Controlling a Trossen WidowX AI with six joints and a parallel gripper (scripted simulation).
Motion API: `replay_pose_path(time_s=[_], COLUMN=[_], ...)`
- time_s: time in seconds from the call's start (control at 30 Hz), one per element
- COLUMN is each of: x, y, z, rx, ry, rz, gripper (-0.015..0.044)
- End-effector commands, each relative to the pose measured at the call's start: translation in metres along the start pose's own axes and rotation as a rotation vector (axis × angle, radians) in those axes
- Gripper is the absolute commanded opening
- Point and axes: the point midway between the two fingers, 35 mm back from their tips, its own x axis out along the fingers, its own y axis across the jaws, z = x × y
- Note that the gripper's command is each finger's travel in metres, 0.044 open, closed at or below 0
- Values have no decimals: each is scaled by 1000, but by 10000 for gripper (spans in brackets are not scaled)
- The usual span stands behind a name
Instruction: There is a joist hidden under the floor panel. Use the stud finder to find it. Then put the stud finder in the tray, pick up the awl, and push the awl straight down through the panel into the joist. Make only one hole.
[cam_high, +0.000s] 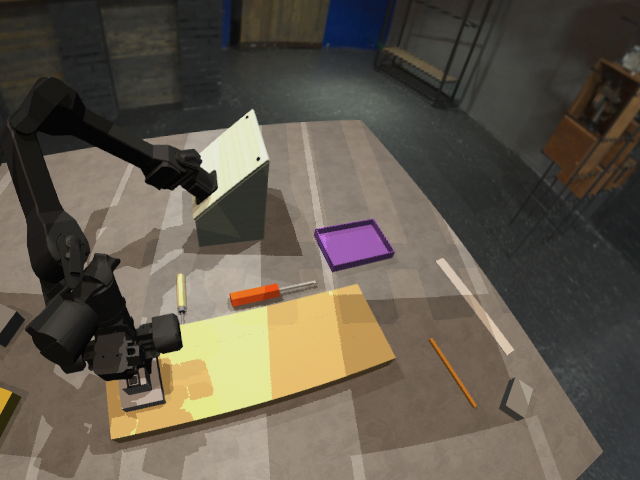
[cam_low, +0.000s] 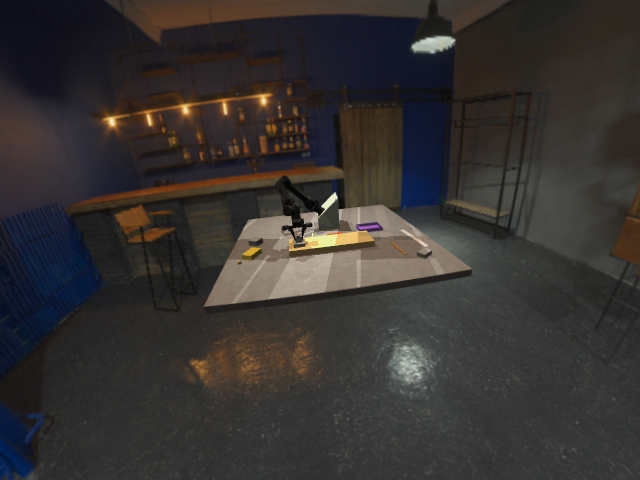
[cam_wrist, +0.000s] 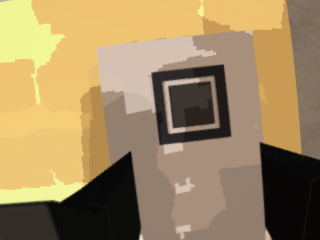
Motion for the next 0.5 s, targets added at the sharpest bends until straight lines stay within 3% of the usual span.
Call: replay_pose_path(time_s=[0.0, 0.47], x=[-1, -73], y=[1, -2], z=[1, 24], rx=[0, 5], ry=[-1, 4], rz=[2, 3], gripper=[0, 0])
